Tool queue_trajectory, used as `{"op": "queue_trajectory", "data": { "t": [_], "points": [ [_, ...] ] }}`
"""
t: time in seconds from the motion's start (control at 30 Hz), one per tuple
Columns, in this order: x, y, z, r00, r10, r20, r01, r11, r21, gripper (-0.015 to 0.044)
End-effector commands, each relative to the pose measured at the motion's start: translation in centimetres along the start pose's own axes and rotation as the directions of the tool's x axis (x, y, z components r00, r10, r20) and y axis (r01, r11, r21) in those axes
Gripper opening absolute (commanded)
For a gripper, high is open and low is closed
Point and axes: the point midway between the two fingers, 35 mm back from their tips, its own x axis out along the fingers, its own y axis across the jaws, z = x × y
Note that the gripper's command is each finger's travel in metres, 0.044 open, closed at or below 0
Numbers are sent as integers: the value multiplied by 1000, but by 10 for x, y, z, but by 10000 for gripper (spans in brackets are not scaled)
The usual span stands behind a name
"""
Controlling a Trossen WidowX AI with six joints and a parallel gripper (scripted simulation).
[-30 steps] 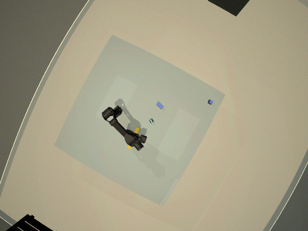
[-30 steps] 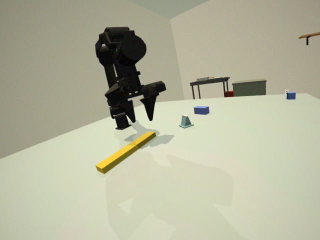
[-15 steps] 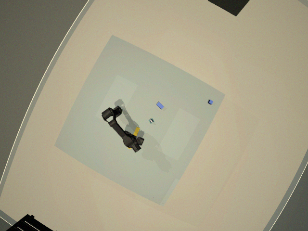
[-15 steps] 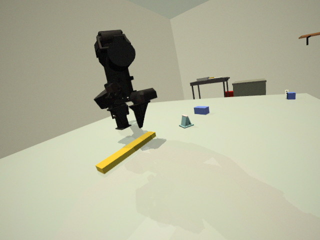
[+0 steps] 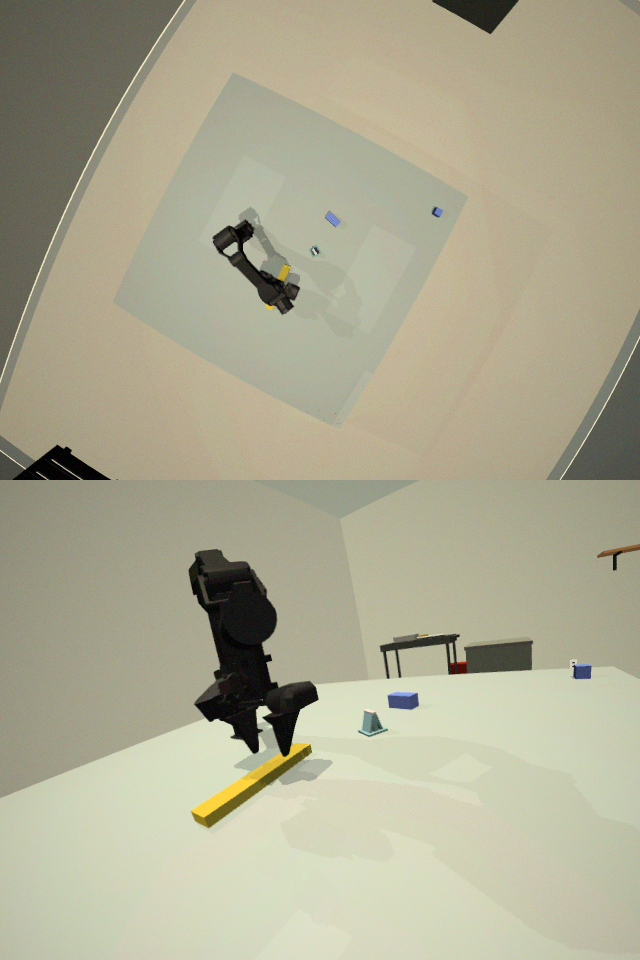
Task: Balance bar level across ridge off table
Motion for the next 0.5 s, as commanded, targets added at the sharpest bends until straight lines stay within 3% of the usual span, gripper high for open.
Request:
{"op": "queue_trajectory", "data": {
  "t": [0.0, 0.47],
  "points": [
    [8, -2, 0, 1000, -11, -1, 11, 1000, 4, 315],
    [28, -3, -1, 1000, -11, -1, 11, 1000, 4, 315]
  ]
}}
